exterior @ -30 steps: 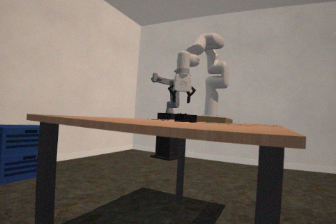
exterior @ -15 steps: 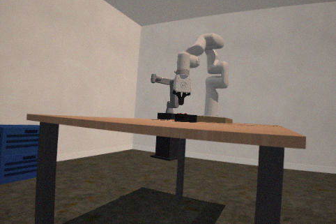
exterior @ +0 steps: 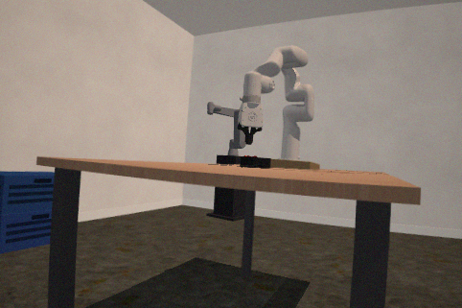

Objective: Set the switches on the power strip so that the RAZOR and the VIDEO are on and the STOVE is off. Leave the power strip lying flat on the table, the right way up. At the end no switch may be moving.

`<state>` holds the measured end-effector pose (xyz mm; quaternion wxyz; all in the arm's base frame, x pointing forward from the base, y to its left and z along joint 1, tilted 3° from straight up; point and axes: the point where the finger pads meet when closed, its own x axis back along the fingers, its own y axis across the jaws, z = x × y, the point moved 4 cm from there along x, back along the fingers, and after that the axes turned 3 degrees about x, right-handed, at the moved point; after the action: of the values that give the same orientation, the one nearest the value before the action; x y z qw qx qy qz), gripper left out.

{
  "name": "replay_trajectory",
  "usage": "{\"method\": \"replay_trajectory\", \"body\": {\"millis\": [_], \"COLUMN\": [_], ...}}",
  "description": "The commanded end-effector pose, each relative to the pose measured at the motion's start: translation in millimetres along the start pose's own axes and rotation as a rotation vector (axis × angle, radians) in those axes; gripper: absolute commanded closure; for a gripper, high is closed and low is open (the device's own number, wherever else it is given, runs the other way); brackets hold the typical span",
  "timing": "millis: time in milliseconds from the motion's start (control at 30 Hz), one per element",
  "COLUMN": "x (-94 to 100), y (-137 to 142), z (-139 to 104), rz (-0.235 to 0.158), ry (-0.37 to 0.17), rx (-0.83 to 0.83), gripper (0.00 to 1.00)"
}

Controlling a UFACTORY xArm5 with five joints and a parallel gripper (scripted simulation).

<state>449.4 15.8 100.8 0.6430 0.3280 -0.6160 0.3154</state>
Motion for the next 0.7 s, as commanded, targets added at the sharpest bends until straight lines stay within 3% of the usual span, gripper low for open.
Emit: {"method": "replay_trajectory", "body": {"millis": [0, 667], "x": [1.4, -5.2], "y": [-0.9, -1.5], "z": [-0.7, 0.1], "rz": [0.003, 0.002], "ry": [-0.002, -0.002], "rx": [0.0, 0.0], "gripper": [1.0, 1.0]}}
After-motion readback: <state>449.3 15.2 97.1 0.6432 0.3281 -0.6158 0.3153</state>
